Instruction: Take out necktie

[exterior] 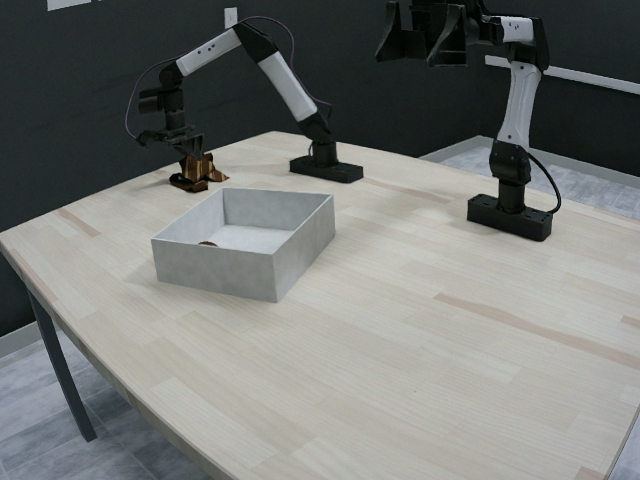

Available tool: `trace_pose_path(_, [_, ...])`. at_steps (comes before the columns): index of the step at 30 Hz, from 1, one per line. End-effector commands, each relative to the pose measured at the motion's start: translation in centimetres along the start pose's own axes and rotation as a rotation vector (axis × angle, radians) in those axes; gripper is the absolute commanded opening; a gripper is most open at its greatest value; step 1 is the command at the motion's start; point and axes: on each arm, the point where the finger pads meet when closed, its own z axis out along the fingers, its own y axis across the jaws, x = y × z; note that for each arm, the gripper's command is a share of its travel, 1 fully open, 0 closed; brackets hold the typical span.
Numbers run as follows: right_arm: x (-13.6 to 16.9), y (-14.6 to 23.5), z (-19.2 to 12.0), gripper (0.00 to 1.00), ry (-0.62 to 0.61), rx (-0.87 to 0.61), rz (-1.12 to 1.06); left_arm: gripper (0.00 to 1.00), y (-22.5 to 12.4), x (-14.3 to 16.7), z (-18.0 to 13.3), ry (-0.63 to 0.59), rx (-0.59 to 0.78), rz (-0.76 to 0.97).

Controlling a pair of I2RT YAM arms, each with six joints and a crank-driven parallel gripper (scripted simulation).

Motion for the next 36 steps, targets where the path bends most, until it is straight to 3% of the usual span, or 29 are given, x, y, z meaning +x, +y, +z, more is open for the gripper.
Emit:
trace_pose_path(1, [0.0, -0.1, 0.2, 1.0, -0.009, -0.006, 0.011, 1.0, 0.0, 0.0, 0.0, 0.0, 0.0, 0.0])
trace_pose_path(36, [0.1, -0.1, -8.2, 1.0, -0.009, -0.006, 0.011, 1.0, 0.0, 0.0, 0.0, 0.0, 0.0, 0.0])
